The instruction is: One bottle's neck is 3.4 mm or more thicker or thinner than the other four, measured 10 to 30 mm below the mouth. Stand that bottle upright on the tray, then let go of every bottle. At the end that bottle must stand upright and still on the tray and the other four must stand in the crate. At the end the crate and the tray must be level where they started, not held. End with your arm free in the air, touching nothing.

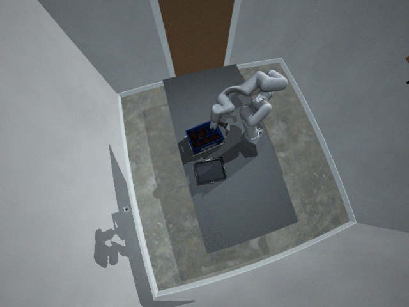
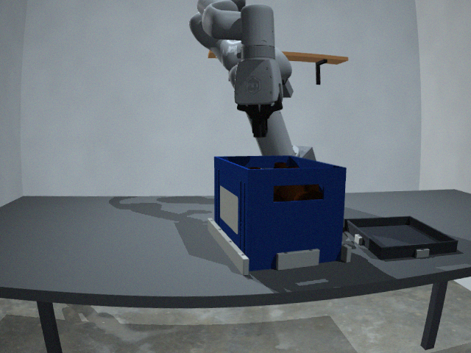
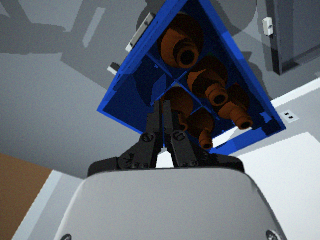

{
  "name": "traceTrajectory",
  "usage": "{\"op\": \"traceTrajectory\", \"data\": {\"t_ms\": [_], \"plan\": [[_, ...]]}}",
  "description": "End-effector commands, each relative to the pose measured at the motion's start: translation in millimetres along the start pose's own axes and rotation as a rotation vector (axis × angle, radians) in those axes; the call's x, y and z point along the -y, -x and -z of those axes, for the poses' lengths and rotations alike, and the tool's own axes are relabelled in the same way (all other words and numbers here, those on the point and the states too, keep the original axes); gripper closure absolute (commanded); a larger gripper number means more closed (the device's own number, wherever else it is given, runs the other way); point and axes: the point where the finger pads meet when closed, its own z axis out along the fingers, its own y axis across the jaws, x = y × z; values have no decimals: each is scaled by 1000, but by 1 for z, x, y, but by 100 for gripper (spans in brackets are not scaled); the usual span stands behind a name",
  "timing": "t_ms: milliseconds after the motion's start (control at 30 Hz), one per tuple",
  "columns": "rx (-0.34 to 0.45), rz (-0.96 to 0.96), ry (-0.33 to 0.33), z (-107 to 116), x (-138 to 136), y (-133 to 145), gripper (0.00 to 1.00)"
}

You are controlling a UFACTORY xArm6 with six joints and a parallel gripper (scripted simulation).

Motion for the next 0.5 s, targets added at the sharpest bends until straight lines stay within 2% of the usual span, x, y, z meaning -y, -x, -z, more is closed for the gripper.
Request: {"op": "traceTrajectory", "data": {"t_ms": [0,200,233,467], "plan": [[14,-7,-12,2,-28,-29,100],[18,-7,-12,2,-32,-35,100],[18,-7,-12,2,-32,-35,35],[18,-7,-12,2,-32,-35,35]]}}
